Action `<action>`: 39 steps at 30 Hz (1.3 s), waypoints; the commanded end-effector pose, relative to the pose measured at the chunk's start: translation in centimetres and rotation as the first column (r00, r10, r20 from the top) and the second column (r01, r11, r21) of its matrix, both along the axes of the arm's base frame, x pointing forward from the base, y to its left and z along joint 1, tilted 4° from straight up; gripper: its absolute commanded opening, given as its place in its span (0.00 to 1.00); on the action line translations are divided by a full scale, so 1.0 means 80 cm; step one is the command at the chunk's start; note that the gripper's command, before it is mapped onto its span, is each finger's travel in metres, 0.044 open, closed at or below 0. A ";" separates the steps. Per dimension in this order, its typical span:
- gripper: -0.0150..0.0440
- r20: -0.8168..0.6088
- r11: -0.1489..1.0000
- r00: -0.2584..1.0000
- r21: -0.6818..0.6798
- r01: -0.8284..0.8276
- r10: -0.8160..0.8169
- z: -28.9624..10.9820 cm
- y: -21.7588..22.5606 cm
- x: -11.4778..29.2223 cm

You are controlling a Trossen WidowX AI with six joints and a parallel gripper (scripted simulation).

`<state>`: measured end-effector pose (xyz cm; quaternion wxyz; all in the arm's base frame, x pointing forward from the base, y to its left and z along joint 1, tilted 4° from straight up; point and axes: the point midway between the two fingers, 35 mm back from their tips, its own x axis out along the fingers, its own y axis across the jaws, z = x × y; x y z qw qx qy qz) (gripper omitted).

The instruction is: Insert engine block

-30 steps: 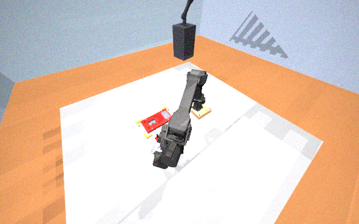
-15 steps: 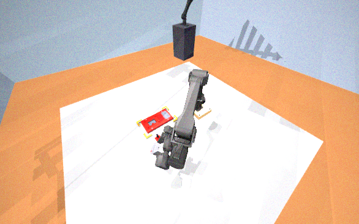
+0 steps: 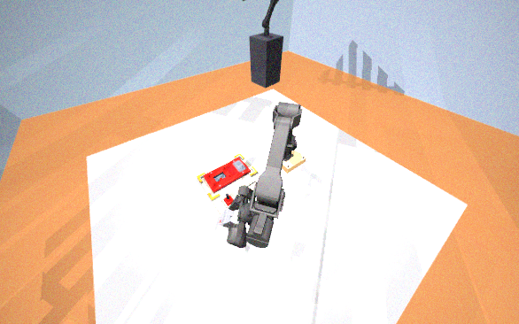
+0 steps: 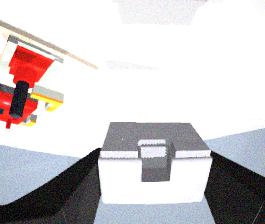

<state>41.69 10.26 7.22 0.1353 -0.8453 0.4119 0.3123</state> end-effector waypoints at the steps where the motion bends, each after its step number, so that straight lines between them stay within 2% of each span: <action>1: 0.25 -0.002 1.000 1.000 -0.009 0.003 -0.003 -0.012 -0.002 -0.001; 39: 0.25 -0.002 1.000 1.000 -0.009 0.003 -0.003 -0.079 -0.004 -0.003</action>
